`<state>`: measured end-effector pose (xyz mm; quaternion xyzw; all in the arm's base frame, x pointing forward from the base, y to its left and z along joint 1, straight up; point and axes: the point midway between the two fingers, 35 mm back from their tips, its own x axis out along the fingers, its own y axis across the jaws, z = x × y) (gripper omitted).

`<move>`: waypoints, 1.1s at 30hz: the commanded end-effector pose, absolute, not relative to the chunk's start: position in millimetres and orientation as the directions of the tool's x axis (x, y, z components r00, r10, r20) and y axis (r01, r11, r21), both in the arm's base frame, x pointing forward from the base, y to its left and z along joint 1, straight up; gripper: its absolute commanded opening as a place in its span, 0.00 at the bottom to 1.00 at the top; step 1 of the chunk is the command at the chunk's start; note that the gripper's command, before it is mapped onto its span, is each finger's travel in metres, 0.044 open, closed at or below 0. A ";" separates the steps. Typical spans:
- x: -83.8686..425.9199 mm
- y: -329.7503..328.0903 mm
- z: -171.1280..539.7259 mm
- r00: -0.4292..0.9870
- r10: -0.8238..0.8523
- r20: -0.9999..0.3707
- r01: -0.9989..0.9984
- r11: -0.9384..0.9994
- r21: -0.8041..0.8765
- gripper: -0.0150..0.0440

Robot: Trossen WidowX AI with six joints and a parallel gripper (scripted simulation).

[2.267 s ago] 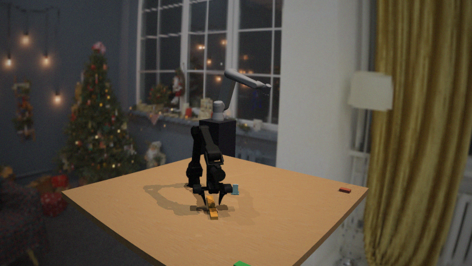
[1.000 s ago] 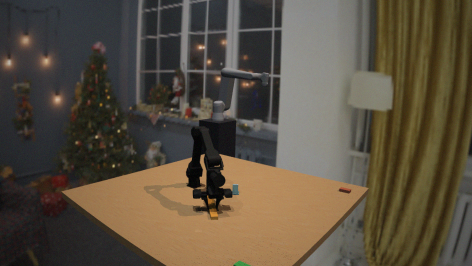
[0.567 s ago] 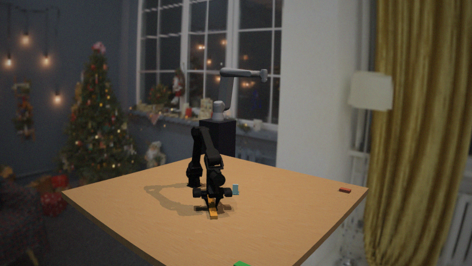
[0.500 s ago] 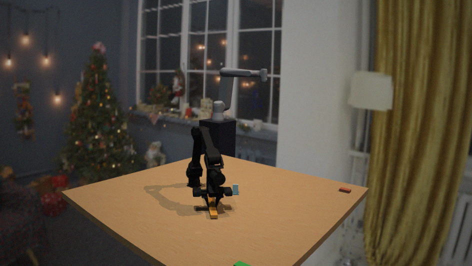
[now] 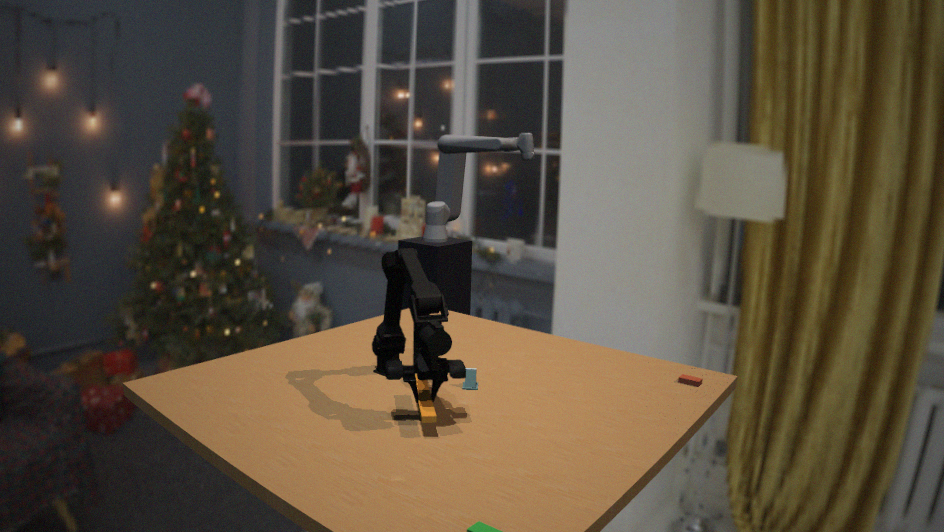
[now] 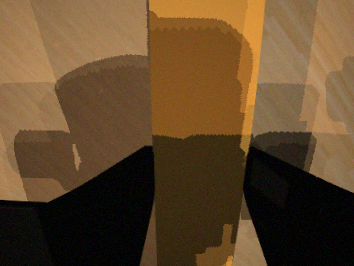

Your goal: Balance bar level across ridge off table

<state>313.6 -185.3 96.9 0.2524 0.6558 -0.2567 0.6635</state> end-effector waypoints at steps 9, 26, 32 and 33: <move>313.5 -184.5 133.7 0.025 -0.015 -1.000 0.675 0.738 0.005 0.25; 315.0 -161.1 153.9 0.026 -0.013 -1.000 0.687 0.726 0.008 0.25; 318.1 -137.5 154.7 0.026 -0.011 -1.000 0.700 0.714 0.010 0.25; 318.4 -133.6 154.8 0.026 -0.011 -1.000 0.702 0.712 0.011 0.25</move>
